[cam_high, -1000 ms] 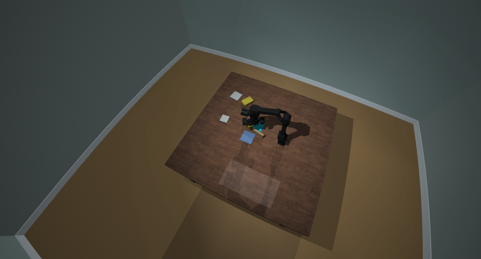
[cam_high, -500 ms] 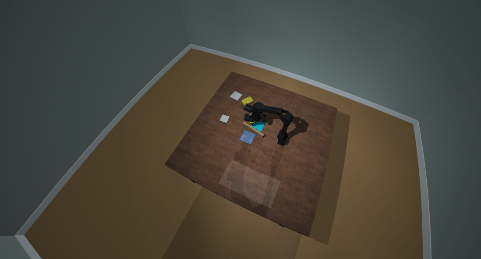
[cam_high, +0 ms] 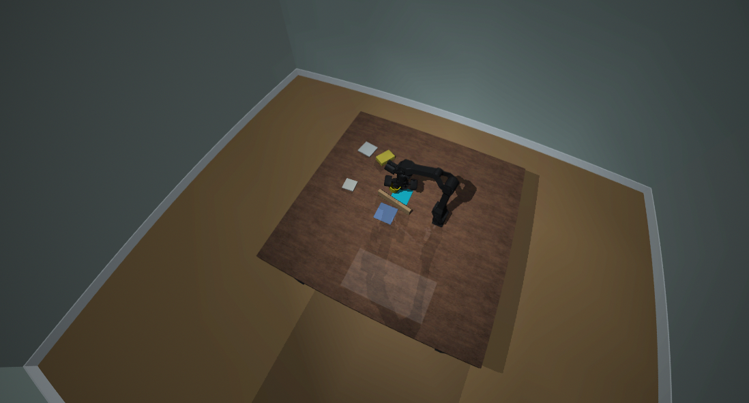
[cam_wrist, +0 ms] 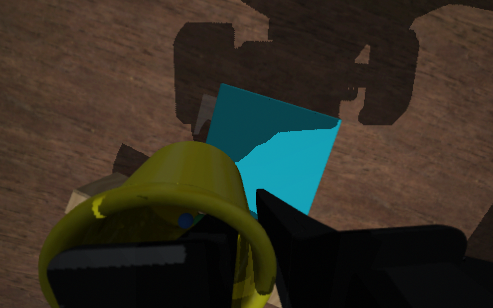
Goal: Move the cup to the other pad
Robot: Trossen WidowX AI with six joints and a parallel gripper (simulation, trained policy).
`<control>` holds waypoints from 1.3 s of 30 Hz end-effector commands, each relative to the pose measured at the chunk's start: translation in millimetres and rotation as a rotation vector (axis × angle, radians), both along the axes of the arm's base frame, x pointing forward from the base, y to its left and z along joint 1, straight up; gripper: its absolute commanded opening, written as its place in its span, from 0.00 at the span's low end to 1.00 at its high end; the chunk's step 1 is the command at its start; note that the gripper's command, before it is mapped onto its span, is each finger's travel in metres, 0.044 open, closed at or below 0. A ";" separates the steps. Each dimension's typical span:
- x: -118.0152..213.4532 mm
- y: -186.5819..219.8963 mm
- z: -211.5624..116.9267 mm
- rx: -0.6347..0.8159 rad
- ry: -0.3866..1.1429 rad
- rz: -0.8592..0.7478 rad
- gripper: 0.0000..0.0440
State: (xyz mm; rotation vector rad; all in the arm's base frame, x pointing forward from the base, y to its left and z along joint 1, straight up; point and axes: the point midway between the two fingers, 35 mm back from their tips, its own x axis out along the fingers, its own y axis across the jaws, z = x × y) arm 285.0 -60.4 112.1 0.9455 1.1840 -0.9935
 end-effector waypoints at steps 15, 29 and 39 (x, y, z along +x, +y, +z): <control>-24.1 -13.0 -35.0 -0.006 0.010 -0.060 0.05; -22.2 -23.5 -38.9 -0.010 -0.079 -0.097 0.38; -28.8 -22.2 -25.8 0.014 -0.137 -0.102 0.43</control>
